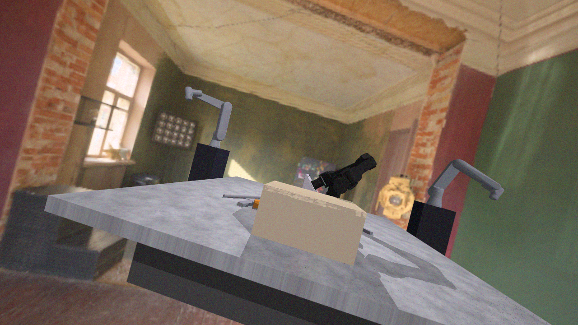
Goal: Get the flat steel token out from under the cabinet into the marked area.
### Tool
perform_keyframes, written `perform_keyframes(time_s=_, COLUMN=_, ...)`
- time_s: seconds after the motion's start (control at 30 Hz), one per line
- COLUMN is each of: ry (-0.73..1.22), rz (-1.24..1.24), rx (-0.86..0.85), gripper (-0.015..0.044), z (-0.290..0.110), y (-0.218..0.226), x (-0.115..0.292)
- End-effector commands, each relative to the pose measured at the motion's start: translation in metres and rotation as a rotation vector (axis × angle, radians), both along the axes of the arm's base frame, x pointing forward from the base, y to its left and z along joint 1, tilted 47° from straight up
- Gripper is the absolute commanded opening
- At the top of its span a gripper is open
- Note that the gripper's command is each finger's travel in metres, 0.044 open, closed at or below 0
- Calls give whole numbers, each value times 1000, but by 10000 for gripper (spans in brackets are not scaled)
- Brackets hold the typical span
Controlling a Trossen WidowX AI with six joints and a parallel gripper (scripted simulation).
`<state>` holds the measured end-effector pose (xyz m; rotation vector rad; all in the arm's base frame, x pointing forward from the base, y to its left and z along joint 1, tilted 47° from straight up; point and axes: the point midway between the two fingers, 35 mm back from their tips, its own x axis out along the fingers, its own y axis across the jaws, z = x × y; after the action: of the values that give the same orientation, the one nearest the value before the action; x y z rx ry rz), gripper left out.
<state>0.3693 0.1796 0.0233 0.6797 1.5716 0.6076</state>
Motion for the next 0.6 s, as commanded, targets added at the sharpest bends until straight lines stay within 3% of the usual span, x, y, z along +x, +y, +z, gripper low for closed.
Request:
perform_keyframes(time_s=0.0, ry=-2, rz=1, rx=4, gripper=0, z=-1, y=0, x=6)
perform_keyframes(time_s=0.57, ry=-3, rz=1, rx=4, gripper=0, z=-3, y=-1, x=21)
